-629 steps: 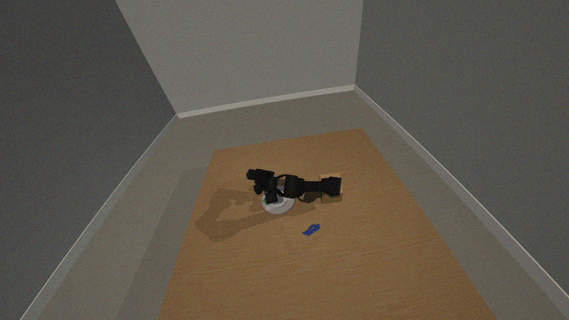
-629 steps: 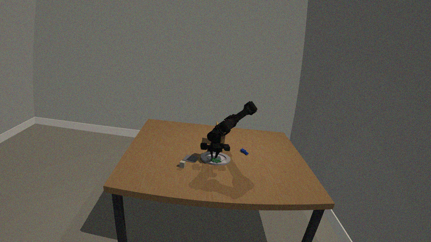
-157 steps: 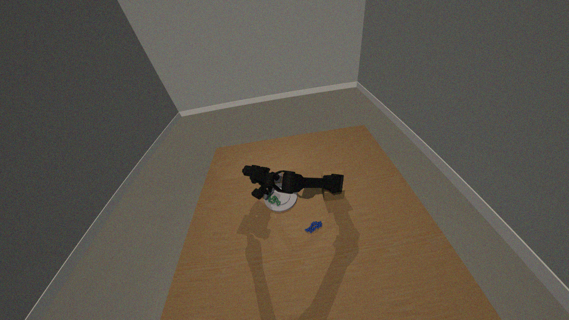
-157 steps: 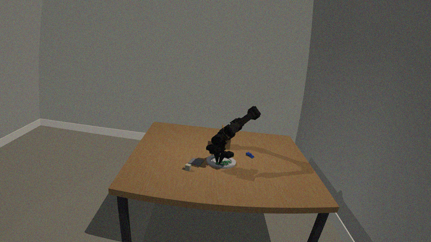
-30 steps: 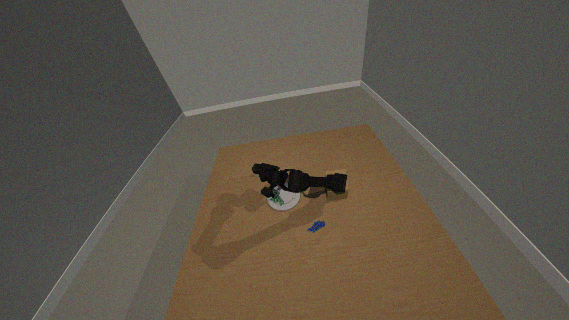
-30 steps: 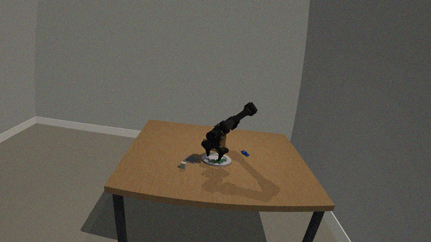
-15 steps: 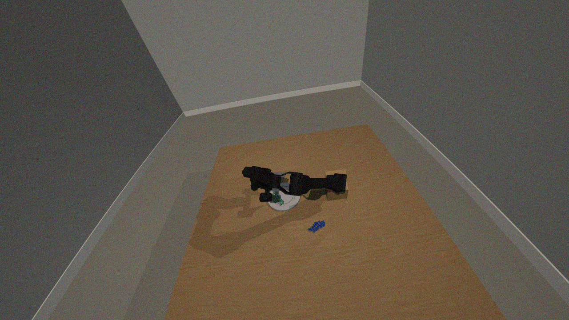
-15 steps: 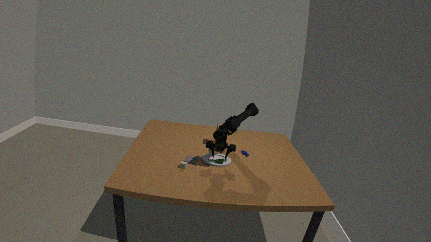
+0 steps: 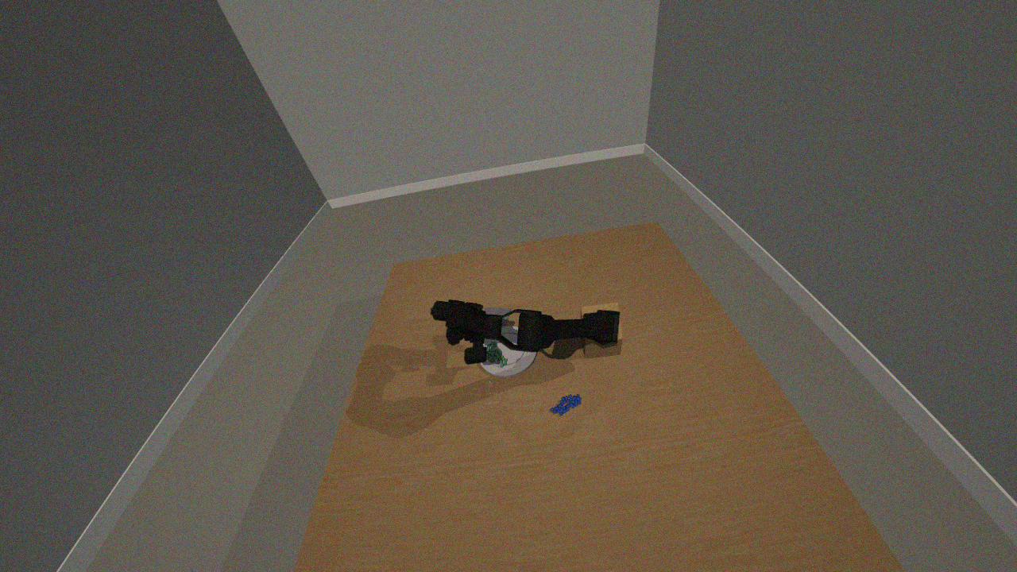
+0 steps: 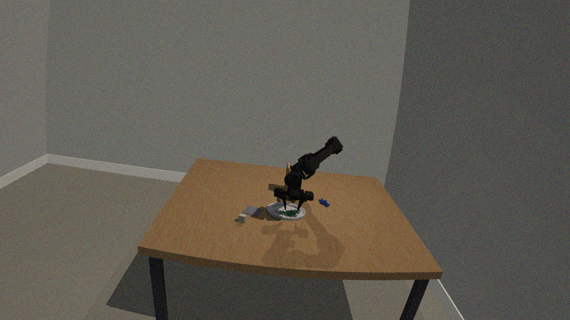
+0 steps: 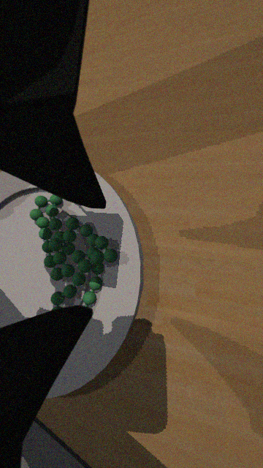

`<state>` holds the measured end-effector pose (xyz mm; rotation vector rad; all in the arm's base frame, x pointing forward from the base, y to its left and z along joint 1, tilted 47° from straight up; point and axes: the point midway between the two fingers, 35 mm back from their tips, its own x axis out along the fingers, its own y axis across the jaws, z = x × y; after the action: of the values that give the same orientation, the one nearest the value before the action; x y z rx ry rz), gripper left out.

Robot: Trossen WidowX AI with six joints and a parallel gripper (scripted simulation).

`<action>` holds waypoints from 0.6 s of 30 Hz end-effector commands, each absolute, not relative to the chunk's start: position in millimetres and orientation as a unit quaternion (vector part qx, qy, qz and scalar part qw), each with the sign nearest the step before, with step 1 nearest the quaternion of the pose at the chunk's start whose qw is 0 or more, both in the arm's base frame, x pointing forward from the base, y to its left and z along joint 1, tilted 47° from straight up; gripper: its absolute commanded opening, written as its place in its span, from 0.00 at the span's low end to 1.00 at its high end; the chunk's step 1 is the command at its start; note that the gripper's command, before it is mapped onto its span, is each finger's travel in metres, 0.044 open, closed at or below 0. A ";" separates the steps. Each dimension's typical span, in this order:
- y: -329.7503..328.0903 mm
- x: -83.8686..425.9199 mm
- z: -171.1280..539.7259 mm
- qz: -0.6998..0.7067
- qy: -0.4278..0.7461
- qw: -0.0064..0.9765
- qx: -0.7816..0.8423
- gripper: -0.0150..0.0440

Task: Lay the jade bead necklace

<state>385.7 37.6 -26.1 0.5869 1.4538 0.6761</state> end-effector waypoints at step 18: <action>60.3 385.1 -47.0 0.300 0.642 0.656 0.261 0.50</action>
<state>386.5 56.8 -41.8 0.5817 1.4483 0.6805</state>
